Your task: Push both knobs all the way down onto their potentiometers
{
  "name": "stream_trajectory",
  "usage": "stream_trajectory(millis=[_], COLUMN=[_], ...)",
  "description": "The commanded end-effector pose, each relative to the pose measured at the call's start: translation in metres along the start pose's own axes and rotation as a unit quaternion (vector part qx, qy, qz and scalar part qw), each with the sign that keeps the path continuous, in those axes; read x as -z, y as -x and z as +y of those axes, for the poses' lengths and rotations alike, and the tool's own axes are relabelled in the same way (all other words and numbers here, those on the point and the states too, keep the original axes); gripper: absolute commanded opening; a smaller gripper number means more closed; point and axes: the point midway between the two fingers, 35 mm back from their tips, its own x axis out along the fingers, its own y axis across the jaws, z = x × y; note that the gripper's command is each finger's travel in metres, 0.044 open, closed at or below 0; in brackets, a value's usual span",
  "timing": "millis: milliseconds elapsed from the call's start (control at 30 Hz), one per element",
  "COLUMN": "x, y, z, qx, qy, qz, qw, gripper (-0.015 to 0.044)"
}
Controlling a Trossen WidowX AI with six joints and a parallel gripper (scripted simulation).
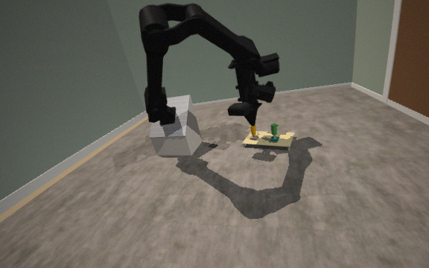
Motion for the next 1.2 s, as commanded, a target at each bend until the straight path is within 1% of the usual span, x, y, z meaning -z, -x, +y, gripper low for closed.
stream_trajectory(millis=[0, 400, 433, 667, 733, 833, 933, 1167], x=[-0.001, -0.001, 0.001, 0.001, -0.002, -0.016, -0.018, -0.023], y=[0.0, 0.018, 0.012, 0.012, 0.014, 0.024, 0.026, 0.028], z=[-0.001, -0.001, -0.001, -0.001, 0.002, 0.016, 0.016, 0.016], qx=[0.003, 0.003, 0.007, 0.007, -0.003, -0.044, -0.046, -0.042], qy=[-0.008, -0.009, -0.003, -0.003, -0.008, -0.026, 0.01, 0.13], qz=[0.006, 0.006, 0.008, 0.008, 0.007, -0.001, -0.003, -0.008], qw=[1.0, 1.0, 1.0, 1.0, 1.0, 0.999, 0.999, 0.991], gripper=[0.0, 0.0, 0.0026, 0.021, 0.0157, 0.0079, 0.0, 0.0])
